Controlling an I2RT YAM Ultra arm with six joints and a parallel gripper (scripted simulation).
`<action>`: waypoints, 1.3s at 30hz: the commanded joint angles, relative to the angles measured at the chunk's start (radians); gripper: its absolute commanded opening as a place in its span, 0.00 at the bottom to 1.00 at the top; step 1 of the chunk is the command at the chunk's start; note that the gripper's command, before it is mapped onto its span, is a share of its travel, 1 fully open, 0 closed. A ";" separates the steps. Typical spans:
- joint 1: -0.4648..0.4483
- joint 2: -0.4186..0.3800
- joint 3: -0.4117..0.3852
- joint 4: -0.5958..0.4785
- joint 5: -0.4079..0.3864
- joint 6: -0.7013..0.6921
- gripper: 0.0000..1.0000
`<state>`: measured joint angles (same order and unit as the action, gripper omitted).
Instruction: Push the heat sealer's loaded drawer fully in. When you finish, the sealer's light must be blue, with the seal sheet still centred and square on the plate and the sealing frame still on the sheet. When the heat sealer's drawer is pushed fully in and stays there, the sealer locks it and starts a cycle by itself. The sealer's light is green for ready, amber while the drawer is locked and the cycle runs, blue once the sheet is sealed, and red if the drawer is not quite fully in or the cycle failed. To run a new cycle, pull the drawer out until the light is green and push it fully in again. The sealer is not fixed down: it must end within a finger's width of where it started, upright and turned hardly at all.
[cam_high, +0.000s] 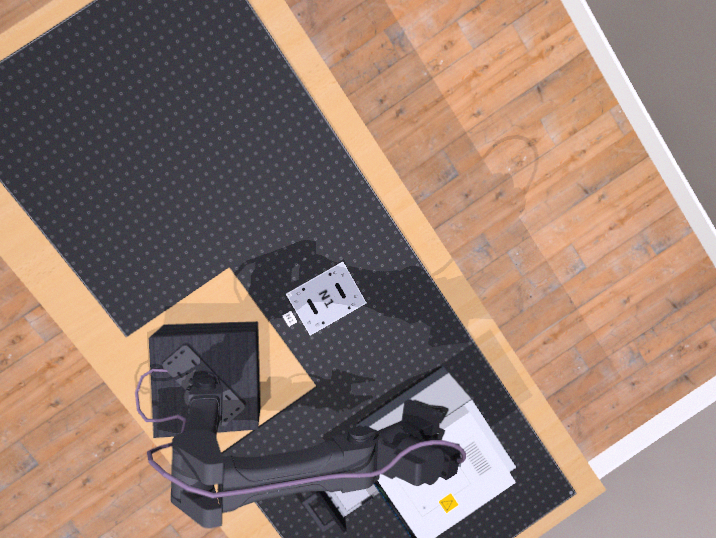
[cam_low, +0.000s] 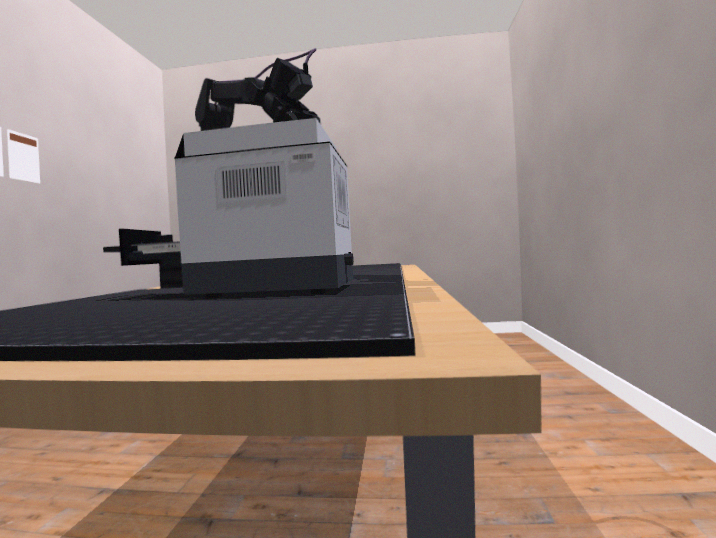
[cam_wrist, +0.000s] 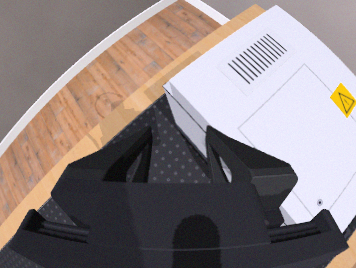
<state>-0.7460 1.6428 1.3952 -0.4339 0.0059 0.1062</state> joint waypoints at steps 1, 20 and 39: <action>-0.044 -0.042 0.033 -0.047 -0.009 -0.032 0.45; -0.188 -0.067 0.071 -0.160 -0.004 -0.124 0.45; -0.330 -0.096 0.109 -0.279 -0.016 -0.217 0.45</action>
<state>-1.0420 1.5932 1.4773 -0.6800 0.0128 -0.0772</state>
